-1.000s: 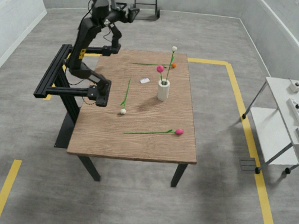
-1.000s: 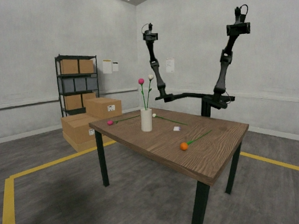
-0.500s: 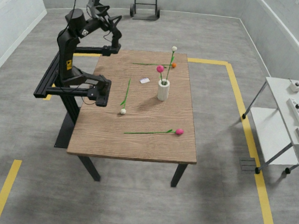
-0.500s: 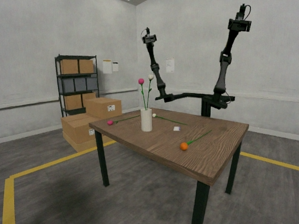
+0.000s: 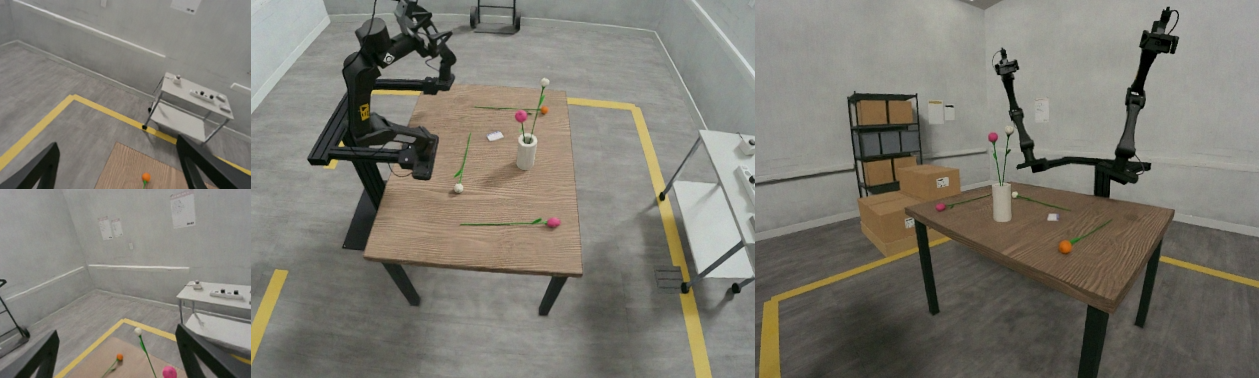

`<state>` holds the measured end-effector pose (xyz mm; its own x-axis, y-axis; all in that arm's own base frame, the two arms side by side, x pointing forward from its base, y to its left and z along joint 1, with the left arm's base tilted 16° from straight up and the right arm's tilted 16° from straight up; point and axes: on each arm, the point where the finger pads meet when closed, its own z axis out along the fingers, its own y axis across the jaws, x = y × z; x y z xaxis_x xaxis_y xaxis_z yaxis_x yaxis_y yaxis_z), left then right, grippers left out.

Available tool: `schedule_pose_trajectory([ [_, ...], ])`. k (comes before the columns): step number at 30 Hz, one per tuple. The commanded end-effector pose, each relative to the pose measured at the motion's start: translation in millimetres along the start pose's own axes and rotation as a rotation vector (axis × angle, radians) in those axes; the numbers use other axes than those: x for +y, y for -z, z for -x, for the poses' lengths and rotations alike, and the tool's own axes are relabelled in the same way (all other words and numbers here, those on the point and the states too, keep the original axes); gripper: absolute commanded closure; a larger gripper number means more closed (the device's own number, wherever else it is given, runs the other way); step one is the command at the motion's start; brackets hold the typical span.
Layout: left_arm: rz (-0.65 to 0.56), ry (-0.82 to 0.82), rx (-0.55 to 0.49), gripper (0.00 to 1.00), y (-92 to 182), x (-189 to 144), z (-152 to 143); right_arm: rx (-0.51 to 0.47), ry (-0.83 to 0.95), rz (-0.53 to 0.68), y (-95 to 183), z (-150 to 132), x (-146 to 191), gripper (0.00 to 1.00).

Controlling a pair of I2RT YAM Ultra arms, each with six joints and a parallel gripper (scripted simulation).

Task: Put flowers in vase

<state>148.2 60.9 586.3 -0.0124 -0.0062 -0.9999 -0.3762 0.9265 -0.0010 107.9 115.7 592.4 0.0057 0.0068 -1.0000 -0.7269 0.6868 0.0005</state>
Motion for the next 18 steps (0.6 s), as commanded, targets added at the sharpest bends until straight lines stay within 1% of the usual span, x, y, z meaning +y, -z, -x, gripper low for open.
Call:
schedule_pose_trajectory([
  [1, 0.000, 0.003, -0.020, 0.00, 4.6, 0.6, 7.7, -0.003, -0.002, -0.023, 8.3, 0.5, -3.7, 0.00],
  [4, 0.002, 0.002, -0.021, 0.00, 3.9, 0.9, 7.8, -0.004, -0.002, -0.032, 8.7, 0.7, -5.1, 0.00],
  [5, 0.003, 0.002, -0.029, 0.00, 5.7, 0.9, 10.1, -0.004, -0.002, -0.013, 8.7, 0.7, -2.3, 0.00],
  [7, 0.013, 0.002, -0.029, 0.00, 5.7, 2.5, 10.1, -0.004, -0.002, -0.044, 8.8, 0.7, -6.9, 0.00],
  [9, 0.054, 0.002, -0.029, 0.00, 6.0, 8.8, 10.1, -0.004, -0.002, -0.051, 8.8, 0.7, -7.8, 0.00],
  [12, 0.083, 0.002, -0.029, 0.00, 6.3, 13.4, 10.1, -0.004, -0.001, -0.073, 9.0, 0.7, -11.2, 0.00],
  [18, 0.186, 0.001, -0.029, 0.00, 8.6, 28.9, 10.1, -0.004, -0.001, -0.147, 10.2, 0.7, -22.2, 0.00],
])
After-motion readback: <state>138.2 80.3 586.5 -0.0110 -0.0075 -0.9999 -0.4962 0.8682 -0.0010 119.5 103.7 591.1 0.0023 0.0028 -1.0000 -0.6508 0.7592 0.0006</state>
